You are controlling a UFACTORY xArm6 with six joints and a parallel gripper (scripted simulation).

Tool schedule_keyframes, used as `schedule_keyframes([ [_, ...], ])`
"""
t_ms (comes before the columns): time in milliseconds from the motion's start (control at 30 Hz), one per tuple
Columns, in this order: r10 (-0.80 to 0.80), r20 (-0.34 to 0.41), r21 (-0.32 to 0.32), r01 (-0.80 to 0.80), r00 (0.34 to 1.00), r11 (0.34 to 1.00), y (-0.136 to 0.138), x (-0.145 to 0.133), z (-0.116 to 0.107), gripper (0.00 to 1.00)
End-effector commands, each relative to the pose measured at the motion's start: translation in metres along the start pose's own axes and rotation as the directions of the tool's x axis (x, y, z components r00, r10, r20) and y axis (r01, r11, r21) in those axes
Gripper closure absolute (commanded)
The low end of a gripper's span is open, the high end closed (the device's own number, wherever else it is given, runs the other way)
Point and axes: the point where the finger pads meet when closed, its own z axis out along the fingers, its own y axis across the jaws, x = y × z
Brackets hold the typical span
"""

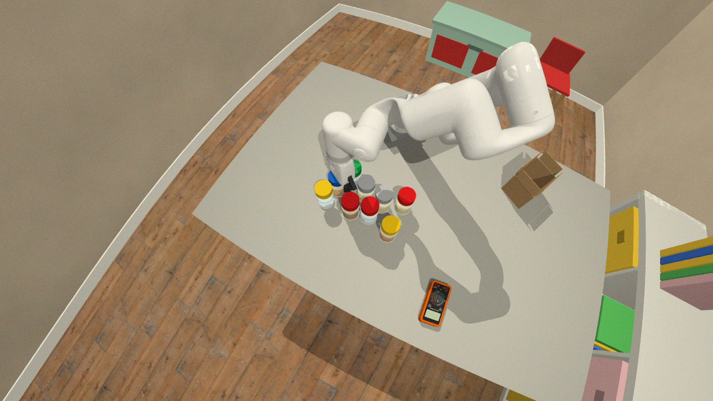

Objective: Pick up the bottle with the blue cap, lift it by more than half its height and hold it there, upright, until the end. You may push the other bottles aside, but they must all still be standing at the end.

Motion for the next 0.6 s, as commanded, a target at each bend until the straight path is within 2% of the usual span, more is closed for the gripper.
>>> schedule_keyframes([
  [0,-0.001,0.002,-0.001,0.001,1.0,1.0,0.0,-0.008,0.0,0.21],
  [567,-0.001,0.002,-0.001,0.001,1.0,1.0,0.0,-0.019,0.001,0.21],
])
